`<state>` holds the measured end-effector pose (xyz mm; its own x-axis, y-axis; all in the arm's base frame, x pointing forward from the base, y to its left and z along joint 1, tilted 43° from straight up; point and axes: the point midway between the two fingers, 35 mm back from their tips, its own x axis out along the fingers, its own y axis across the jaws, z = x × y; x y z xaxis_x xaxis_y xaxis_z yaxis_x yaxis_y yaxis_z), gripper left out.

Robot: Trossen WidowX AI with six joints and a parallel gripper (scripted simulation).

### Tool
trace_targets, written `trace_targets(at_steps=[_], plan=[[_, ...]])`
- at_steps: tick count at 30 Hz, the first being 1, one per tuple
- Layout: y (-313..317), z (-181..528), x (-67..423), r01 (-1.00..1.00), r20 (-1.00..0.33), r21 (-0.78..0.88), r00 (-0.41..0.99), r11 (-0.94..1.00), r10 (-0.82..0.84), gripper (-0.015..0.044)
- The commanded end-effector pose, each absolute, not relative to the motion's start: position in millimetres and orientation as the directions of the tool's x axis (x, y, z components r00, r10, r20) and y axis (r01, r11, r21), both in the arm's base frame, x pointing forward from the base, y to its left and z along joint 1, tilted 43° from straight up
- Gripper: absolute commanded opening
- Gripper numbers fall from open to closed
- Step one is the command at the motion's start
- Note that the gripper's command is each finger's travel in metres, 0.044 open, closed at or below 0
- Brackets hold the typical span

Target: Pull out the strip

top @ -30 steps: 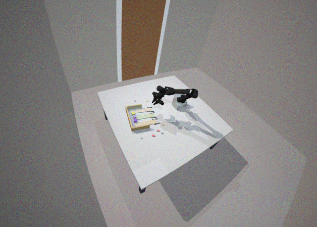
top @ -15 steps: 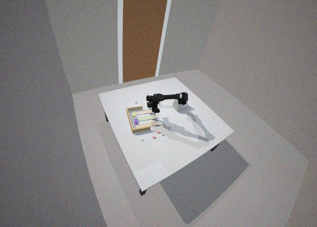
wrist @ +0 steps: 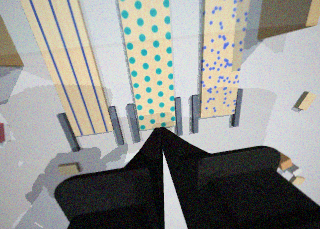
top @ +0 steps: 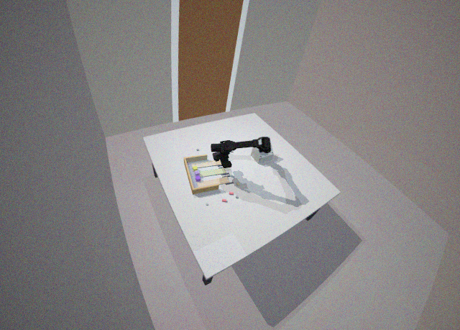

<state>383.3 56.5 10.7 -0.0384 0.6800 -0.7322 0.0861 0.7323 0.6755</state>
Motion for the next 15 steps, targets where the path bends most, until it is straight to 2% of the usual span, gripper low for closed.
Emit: trace_targets(at_steps=[1,15], plan=[[61,3,382,0.096,-0.733,0.673,-0.046,0.734,0.678,0.0000],[77,-13,381,0.096,-0.733,0.673,-0.045,0.733,0.679,0.0000]])
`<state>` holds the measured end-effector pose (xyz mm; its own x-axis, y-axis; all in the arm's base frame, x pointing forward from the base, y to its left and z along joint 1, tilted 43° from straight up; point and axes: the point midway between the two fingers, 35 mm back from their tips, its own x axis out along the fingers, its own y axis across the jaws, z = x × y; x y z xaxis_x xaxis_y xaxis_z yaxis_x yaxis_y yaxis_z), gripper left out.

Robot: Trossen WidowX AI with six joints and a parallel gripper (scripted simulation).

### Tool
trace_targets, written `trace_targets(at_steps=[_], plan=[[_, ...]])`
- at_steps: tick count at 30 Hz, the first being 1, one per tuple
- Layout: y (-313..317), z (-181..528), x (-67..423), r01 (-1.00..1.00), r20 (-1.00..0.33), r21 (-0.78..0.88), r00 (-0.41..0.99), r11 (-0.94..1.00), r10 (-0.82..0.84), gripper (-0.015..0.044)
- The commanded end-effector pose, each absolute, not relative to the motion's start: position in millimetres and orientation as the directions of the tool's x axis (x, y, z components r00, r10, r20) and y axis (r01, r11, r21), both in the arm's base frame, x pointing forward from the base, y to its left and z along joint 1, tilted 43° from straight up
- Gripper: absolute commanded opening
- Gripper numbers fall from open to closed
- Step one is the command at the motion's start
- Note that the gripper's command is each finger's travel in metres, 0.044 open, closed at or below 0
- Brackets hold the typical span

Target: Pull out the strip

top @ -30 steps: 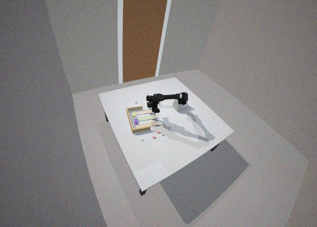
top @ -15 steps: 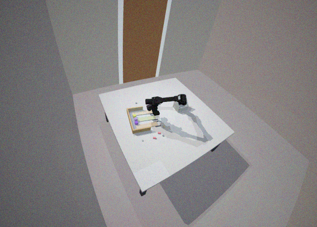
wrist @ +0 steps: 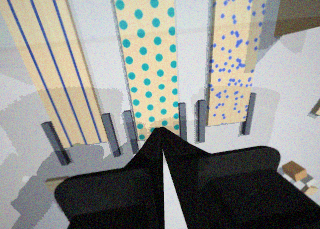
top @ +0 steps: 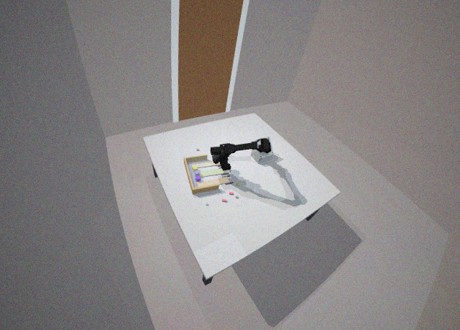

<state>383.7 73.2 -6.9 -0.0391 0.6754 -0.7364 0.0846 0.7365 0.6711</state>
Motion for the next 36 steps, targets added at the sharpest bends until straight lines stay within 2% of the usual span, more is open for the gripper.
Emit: trace_targets(at_steps=[1,36], plan=[[79,-14,381,0.096,-0.733,0.673,-0.045,0.733,0.679,0.0000],[100,-36,378,0.096,-0.731,0.675,-0.046,0.731,0.681,0.0000]])
